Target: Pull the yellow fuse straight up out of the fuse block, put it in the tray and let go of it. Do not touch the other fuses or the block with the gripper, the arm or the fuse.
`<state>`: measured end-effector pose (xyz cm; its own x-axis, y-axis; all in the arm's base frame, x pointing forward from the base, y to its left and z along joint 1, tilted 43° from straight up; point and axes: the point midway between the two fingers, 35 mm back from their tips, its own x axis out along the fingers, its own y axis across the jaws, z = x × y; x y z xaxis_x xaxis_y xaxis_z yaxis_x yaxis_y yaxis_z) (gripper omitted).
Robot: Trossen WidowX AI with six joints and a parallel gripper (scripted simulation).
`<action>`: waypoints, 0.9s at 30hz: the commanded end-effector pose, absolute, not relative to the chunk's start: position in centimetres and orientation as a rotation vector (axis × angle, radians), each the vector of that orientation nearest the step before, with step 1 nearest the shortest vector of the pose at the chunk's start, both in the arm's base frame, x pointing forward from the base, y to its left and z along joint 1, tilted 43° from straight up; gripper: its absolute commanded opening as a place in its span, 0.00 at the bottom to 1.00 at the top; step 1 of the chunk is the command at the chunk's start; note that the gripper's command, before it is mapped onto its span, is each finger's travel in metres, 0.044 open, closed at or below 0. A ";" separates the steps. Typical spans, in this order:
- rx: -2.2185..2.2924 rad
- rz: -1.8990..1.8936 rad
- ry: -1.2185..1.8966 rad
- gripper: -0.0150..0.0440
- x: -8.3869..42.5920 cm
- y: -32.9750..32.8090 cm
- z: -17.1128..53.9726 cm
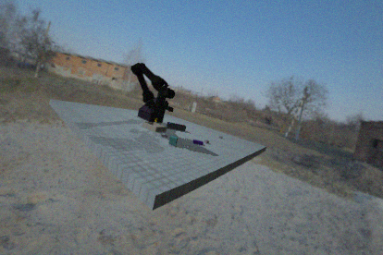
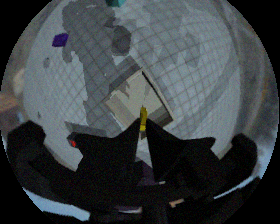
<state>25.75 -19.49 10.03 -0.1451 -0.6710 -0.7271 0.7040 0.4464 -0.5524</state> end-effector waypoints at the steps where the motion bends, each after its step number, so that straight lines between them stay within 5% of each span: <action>1: 0.029 -1.189 1.237 0.25 25.6 -19.9 9.5; 5: 0.029 -1.190 1.237 0.25 25.5 -20.2 9.2; 18: 0.033 -1.194 1.235 0.81 25.6 -19.8 9.7; 27: 0.030 -1.189 1.238 0.81 26.1 -17.5 12.1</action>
<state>26.19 -17.69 11.83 -0.1394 -0.6695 -0.7296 0.6974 0.4567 -0.5523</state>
